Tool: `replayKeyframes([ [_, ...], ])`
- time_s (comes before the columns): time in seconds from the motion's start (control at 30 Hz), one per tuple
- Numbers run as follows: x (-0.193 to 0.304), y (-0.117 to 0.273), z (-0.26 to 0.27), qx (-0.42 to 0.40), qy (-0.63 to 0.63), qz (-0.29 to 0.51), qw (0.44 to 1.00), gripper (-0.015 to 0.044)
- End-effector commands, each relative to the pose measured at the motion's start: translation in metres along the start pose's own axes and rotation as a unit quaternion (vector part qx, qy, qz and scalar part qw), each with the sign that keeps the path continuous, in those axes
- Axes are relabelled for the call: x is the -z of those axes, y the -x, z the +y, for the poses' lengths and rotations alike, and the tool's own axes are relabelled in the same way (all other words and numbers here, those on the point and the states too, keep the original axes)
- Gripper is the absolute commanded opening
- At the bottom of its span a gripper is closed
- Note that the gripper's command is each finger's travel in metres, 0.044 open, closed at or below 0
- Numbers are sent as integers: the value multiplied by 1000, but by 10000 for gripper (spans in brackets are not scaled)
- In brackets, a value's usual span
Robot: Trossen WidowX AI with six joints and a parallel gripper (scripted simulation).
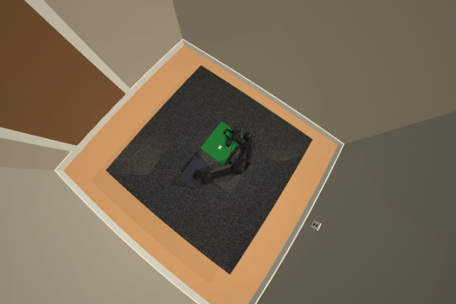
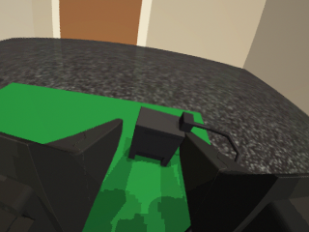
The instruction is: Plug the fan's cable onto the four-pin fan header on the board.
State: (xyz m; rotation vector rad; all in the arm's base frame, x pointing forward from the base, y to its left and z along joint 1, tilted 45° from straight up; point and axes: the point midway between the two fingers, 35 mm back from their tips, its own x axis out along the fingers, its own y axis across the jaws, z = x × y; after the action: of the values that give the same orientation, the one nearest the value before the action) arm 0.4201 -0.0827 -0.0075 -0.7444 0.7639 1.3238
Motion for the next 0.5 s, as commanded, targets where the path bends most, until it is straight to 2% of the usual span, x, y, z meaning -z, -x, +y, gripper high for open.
replayKeyframes([
  [0.0,0,0,0,0,0,0,1000,205],
  [0.23,-1,2,0,0,0,0,1000,205],
  [0.47,-8,22,-3,0,0,0,1000,205],
])
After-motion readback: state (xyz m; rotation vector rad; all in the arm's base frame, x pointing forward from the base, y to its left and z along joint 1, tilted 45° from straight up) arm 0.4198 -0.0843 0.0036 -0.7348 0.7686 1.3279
